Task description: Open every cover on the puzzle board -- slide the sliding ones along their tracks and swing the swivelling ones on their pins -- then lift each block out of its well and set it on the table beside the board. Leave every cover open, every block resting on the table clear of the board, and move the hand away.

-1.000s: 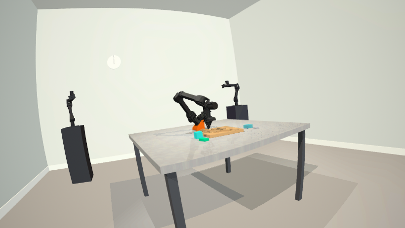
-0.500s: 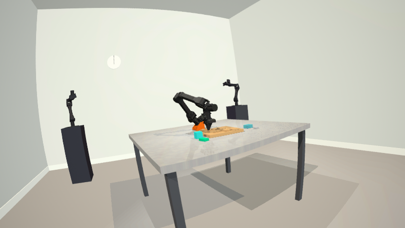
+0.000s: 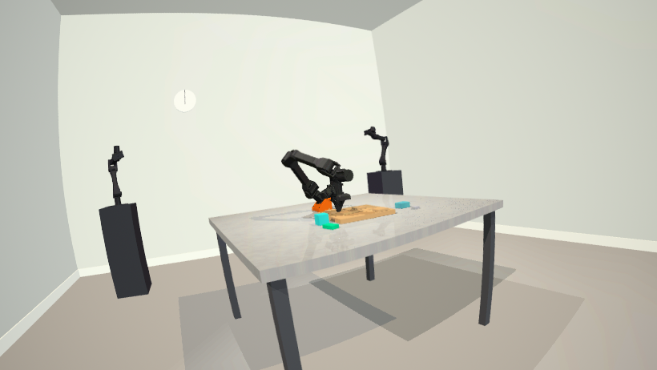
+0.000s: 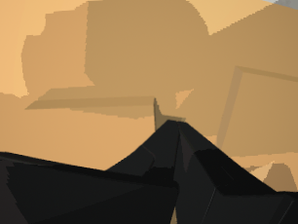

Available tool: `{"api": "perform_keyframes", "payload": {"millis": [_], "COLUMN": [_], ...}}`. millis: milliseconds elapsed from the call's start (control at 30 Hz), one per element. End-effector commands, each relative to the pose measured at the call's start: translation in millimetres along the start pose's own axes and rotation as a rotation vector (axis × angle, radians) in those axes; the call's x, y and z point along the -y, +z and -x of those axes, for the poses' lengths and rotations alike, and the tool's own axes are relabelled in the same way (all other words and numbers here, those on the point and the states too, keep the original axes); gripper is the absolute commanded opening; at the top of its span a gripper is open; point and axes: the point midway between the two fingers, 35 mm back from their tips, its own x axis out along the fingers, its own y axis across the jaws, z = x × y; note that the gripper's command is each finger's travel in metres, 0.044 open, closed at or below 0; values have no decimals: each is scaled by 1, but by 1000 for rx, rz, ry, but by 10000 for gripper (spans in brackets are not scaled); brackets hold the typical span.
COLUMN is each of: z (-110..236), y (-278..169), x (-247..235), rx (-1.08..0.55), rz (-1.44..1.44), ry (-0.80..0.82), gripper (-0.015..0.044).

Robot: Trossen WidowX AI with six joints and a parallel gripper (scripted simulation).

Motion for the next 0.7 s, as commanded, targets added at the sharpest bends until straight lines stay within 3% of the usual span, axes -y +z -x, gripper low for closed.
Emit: {"api": "perform_keyframes", "payload": {"millis": [0, 667], "z": [0, 0], "y": [2, 4], "x": [-6, -28], "rx": [2, 2], "rz": [1, 1], "ry": [3, 4], "gripper": [0, 0]}}
